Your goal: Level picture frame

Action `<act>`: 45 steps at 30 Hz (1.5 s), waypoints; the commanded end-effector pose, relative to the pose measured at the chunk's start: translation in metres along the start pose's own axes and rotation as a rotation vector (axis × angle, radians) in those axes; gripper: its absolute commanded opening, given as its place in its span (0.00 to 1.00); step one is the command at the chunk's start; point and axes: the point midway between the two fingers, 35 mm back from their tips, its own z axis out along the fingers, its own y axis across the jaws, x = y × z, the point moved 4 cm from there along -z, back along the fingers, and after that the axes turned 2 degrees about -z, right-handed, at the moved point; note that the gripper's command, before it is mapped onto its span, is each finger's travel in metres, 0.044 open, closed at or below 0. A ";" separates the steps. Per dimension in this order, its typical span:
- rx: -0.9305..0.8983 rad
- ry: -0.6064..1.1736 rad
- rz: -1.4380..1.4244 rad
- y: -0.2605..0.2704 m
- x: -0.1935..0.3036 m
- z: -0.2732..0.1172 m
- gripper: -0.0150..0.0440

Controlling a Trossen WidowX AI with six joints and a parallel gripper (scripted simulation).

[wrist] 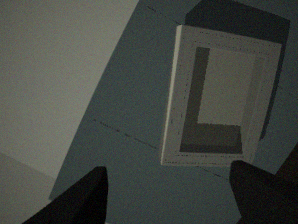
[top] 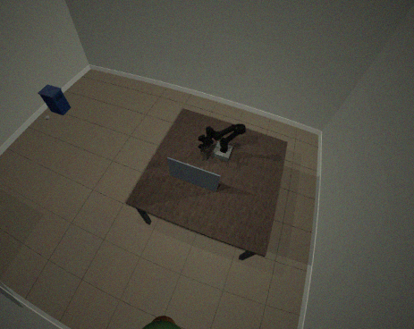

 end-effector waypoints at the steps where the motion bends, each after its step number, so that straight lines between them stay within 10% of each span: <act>1: -0.003 0.005 -0.002 0.000 0.001 0.000 0.69; 37: 0.000 0.000 0.002 -0.001 0.000 0.001 0.69; 45: -0.004 0.003 0.096 -0.026 0.009 0.052 0.69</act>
